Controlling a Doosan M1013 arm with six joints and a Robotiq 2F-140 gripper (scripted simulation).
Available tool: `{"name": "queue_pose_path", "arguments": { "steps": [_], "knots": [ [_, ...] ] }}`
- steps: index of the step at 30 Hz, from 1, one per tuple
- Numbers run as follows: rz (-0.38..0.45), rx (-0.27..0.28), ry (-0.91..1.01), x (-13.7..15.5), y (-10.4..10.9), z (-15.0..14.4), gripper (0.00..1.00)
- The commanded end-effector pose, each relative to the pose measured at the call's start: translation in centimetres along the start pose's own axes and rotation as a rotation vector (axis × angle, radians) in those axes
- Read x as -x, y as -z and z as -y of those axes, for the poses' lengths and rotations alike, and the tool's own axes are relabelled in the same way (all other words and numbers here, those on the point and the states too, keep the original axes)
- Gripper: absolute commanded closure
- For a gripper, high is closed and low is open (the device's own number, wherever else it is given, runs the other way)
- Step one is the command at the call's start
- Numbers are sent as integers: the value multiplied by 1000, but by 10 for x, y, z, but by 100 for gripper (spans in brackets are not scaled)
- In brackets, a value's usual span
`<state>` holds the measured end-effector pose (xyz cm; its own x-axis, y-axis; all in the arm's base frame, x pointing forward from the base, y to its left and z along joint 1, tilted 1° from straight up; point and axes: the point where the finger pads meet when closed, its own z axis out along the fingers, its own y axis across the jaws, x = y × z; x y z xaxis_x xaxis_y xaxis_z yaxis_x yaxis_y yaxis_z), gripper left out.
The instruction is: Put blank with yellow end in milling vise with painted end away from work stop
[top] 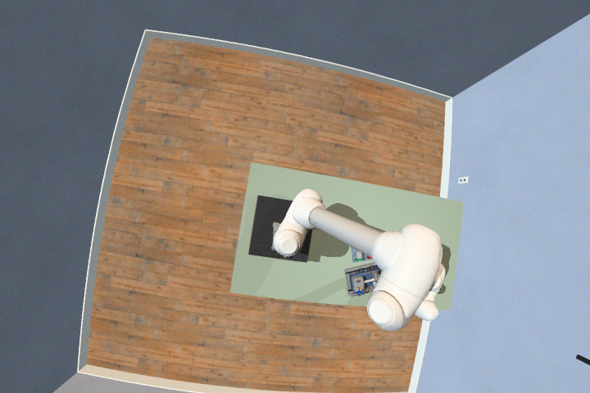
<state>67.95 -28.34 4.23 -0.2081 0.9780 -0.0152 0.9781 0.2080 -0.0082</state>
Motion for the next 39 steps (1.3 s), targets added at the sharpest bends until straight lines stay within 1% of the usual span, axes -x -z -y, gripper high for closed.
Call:
{"name": "queue_pose_path", "arguments": {
  "steps": [1, 39],
  "knots": [
    [0, 0, 0, 0, 1, 0, 0],
    [0, 0, 0, 0, 7, 0, 0]
  ]
}}
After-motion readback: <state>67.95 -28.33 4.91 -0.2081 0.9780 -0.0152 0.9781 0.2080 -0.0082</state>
